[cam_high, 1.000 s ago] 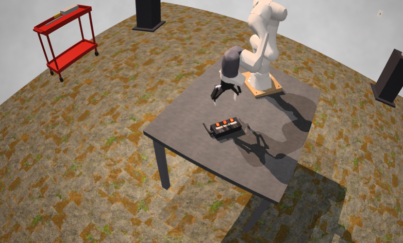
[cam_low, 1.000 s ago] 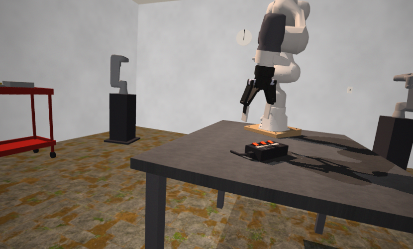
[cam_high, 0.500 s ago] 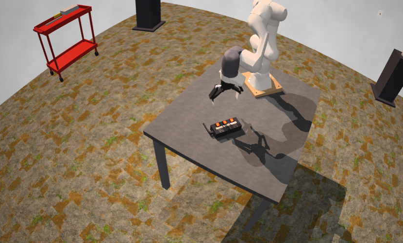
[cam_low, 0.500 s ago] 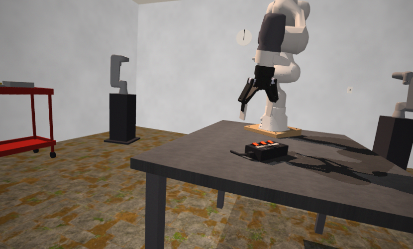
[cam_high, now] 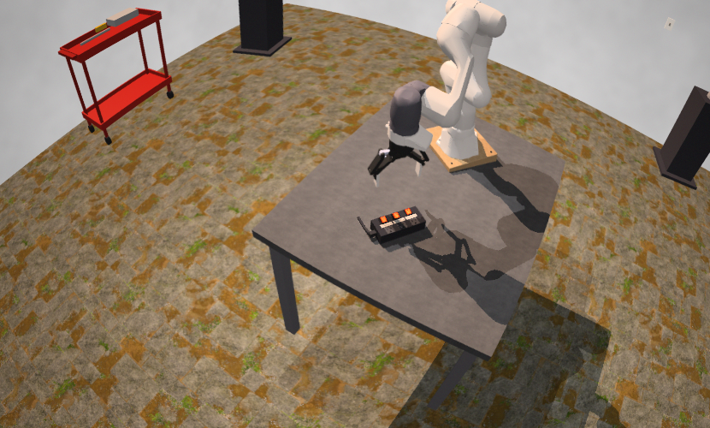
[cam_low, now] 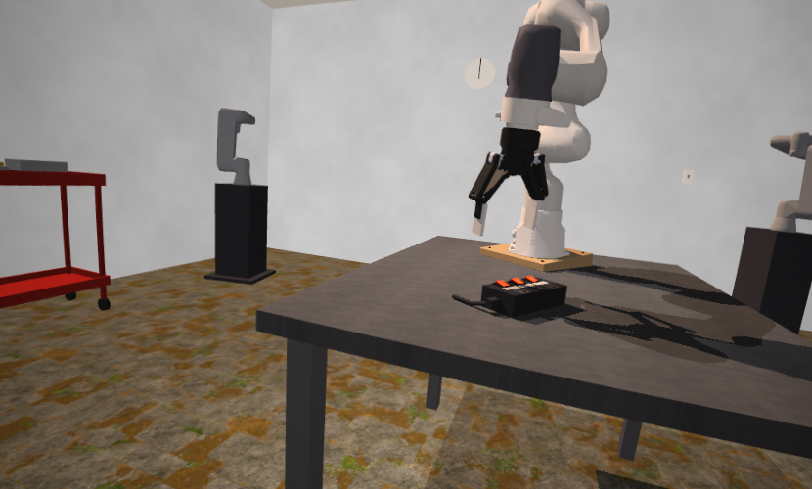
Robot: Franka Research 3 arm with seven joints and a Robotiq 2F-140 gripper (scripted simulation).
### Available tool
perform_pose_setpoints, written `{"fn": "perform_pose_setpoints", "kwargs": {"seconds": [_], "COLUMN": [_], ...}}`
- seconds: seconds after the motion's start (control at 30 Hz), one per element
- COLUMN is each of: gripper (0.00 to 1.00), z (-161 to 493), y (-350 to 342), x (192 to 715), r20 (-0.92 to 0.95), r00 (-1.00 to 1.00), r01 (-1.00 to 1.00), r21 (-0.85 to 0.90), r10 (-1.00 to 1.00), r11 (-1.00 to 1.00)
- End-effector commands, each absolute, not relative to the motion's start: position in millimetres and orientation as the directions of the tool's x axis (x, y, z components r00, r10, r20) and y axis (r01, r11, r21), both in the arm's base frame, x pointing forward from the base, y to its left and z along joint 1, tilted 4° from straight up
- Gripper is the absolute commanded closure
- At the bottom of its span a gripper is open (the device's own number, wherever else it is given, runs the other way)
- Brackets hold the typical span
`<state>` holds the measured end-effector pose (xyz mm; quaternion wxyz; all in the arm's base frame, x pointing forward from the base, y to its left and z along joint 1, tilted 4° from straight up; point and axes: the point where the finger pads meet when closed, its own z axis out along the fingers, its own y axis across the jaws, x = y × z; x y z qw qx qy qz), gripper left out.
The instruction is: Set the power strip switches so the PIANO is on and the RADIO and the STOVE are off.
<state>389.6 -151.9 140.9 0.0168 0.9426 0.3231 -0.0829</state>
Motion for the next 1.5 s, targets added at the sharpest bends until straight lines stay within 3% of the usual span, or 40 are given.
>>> {"fn": "perform_pose_setpoints", "kwargs": {"seconds": [0.0,0.3,1.47], "gripper": [0.0,0.0,0.0], "z": [142,143,142], "y": [-149,-141,-139], "x": [399,423,427], "r20": [-0.117,0.019,0.045], "r00": [0.756,0.693,0.678], "r01": [0.646,0.72,0.734], "r21": [-0.021,-0.005,0.0], "r10": [0.644,0.72,0.734], "r11": [-0.763,-0.693,-0.679]}}
